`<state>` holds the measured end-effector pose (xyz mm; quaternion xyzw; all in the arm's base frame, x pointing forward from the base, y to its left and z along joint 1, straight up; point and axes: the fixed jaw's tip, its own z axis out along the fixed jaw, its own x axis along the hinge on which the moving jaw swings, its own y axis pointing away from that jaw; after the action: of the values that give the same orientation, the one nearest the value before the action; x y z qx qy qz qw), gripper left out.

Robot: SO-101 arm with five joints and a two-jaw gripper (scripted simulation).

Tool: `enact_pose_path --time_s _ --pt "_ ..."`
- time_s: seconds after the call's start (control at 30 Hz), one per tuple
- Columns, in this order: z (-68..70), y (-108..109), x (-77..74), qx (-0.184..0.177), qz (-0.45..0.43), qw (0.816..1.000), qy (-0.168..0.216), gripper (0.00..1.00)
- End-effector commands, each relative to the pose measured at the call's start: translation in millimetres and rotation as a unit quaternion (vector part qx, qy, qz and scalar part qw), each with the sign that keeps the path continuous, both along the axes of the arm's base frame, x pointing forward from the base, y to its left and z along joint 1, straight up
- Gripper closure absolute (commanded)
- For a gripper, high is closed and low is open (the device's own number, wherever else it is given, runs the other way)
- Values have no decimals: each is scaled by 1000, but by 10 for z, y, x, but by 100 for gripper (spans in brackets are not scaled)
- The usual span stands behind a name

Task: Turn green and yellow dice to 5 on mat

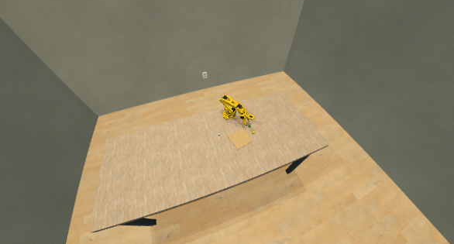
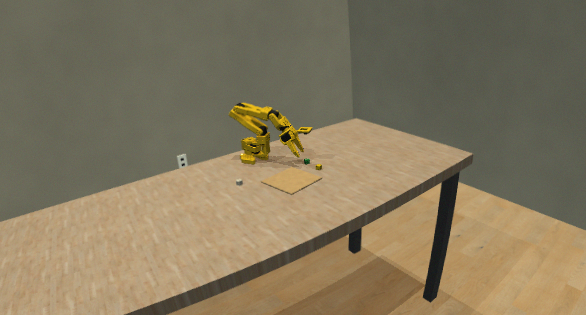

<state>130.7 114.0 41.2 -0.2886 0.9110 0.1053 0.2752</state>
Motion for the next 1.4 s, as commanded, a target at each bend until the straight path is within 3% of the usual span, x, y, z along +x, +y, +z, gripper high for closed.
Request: enact_pose_path --time_s 0.0,1.1,1.37 --pt "27 23 -3 4 6 1000 -5 75" --pt "33 25 0 5 6 1000 -7 75" --pt "221 77 64 45 6 997 -56 75"
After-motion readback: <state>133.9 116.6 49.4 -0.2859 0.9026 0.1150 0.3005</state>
